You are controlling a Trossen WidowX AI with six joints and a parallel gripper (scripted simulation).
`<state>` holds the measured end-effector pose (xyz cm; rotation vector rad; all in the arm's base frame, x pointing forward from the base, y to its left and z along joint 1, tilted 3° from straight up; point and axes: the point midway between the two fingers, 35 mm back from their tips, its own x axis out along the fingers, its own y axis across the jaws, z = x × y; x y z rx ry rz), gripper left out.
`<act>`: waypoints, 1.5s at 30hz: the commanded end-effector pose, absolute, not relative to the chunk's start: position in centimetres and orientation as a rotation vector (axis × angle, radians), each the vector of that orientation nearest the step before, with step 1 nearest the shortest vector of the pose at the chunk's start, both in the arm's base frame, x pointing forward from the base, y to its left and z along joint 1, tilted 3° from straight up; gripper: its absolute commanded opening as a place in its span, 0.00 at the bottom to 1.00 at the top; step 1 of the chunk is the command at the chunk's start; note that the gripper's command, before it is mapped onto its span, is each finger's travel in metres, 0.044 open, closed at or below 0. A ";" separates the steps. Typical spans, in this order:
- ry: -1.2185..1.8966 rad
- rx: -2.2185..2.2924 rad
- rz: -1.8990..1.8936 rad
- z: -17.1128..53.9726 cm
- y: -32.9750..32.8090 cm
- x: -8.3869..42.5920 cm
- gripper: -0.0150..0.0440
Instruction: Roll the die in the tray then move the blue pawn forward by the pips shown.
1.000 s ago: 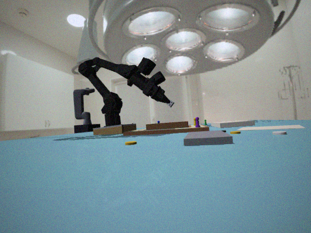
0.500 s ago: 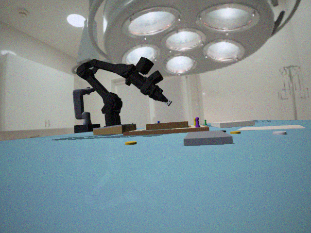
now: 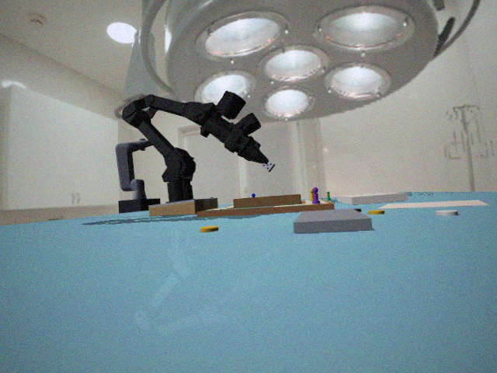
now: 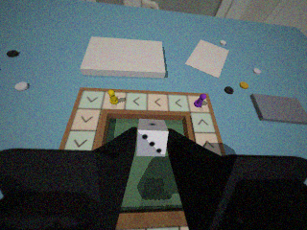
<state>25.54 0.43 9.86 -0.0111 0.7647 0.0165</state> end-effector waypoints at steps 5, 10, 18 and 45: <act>0.761 -0.010 0.013 13.2 0.4 25.7 0.83; 0.761 -0.009 0.011 13.9 0.4 25.7 1.00; 1.104 -0.012 0.010 12.2 0.4 26.7 1.00; 1.596 -0.235 0.254 6.8 11.2 20.2 0.59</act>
